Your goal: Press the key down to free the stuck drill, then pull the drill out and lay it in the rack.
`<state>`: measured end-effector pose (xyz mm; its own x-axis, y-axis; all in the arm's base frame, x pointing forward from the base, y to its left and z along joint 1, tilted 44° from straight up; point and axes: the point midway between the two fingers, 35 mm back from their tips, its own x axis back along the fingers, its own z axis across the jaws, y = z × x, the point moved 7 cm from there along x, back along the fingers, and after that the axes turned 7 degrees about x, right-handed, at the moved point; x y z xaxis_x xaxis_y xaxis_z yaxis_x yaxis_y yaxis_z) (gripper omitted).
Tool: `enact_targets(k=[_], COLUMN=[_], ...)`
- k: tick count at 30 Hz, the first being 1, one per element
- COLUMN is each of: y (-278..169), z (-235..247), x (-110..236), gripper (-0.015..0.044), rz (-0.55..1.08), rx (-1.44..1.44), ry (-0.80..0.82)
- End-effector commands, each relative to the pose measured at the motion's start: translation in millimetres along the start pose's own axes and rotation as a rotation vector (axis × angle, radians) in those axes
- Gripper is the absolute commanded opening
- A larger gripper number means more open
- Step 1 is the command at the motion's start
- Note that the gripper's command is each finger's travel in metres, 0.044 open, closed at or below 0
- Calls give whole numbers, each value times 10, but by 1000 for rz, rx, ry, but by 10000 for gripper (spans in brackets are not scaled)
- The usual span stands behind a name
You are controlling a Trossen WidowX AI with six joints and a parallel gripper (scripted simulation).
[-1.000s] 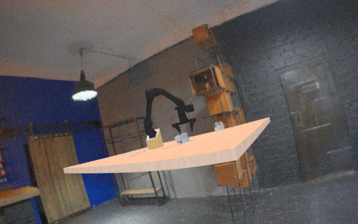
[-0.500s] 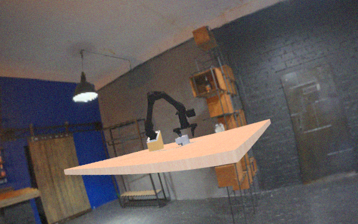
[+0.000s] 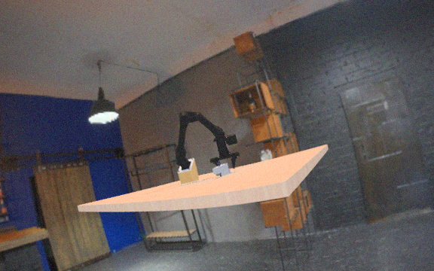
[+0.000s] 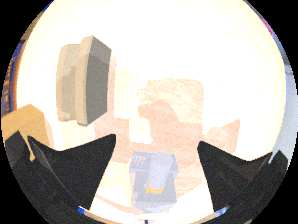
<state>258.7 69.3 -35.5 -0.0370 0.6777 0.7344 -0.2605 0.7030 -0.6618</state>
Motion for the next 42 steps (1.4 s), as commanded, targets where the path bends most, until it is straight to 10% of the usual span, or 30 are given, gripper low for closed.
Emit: enact_targets(k=[1, 12, 42], y=[1, 1, 301], z=[-3, -3, -33], x=[4, 4, 22], gripper=[335, 46, 0], rz=[0, 0, 2], rx=[-1, -1, 7], ry=[-1, -1, 2])
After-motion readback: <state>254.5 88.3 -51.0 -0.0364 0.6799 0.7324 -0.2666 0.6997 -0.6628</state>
